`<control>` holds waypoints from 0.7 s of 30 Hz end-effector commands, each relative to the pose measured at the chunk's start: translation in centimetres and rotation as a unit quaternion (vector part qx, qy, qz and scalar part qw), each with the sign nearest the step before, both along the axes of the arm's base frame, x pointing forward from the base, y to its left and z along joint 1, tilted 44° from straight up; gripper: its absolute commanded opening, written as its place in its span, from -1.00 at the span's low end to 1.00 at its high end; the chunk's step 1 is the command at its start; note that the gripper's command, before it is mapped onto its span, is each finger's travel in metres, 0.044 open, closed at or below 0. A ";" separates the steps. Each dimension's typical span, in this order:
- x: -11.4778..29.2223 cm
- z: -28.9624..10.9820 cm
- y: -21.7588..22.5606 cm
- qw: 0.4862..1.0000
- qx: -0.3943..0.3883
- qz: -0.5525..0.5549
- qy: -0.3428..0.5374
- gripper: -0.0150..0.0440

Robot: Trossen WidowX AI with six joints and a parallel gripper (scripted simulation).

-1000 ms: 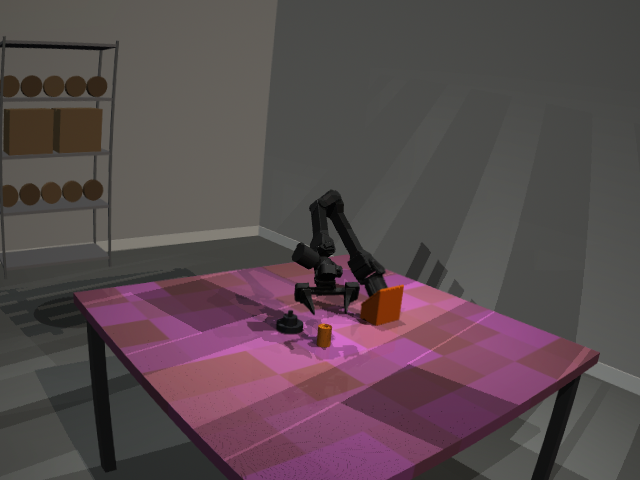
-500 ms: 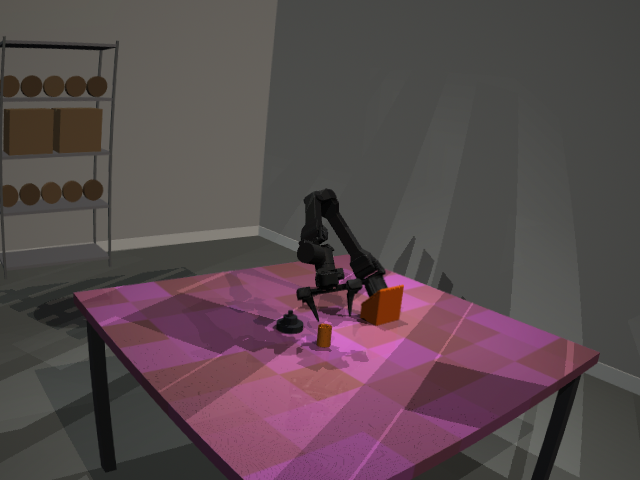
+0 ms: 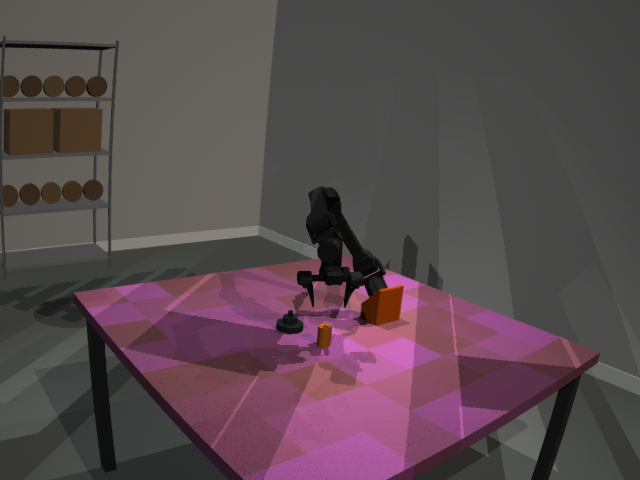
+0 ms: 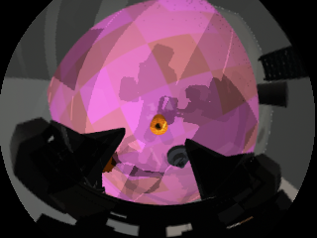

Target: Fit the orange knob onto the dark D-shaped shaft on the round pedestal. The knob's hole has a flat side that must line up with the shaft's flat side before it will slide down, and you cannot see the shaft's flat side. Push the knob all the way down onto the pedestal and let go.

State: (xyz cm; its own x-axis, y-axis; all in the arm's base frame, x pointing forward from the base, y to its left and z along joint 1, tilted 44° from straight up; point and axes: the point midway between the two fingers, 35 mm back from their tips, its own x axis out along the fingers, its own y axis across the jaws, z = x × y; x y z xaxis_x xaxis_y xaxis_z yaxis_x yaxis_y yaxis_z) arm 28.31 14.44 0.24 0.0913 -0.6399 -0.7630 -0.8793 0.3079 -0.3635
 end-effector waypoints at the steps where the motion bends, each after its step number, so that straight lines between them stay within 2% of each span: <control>1: 0.2 0.4 0.0 1.000 -0.026 0.000 -0.004 1.00; 8: 0.2 0.4 0.0 1.000 -0.026 -0.006 -0.010 1.00; 13: 0.2 0.4 0.0 0.974 -0.005 -0.167 -0.152 1.00; 18: 0.2 0.4 0.0 0.892 0.019 -0.336 -0.301 1.00; 21: 0.2 0.4 0.0 0.877 0.022 -0.358 -0.320 1.00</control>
